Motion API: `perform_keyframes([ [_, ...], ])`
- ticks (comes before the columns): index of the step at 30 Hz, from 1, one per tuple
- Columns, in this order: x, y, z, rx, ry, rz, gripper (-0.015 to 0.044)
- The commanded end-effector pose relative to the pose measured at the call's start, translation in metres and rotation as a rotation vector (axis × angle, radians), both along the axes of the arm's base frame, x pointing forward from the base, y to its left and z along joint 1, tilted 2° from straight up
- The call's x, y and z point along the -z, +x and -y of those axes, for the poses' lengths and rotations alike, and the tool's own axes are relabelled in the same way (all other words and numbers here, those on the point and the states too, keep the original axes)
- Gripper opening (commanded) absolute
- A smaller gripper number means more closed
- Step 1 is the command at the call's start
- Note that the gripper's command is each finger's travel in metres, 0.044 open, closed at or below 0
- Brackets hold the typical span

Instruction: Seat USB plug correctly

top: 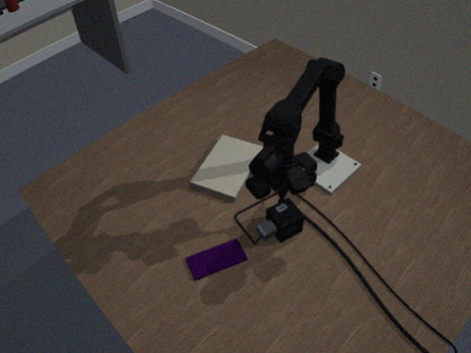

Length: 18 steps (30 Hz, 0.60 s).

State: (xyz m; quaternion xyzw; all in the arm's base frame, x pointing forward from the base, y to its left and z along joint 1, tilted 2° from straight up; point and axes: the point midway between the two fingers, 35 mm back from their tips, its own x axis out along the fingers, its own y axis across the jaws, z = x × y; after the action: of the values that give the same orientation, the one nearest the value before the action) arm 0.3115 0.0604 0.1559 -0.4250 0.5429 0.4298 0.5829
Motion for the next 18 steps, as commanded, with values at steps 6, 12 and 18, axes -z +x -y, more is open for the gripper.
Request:
perform_keyframes([
  [6, 0.0011, 0.0003, -0.0008, -0.005, 0.012, 0.004, 0.0000],
  [12, 0.0018, 0.0004, -0.0012, -0.005, 0.018, 0.006, 0.0000],
  [18, 0.0025, 0.0005, -0.0015, -0.006, 0.023, 0.007, 0.0000],
])
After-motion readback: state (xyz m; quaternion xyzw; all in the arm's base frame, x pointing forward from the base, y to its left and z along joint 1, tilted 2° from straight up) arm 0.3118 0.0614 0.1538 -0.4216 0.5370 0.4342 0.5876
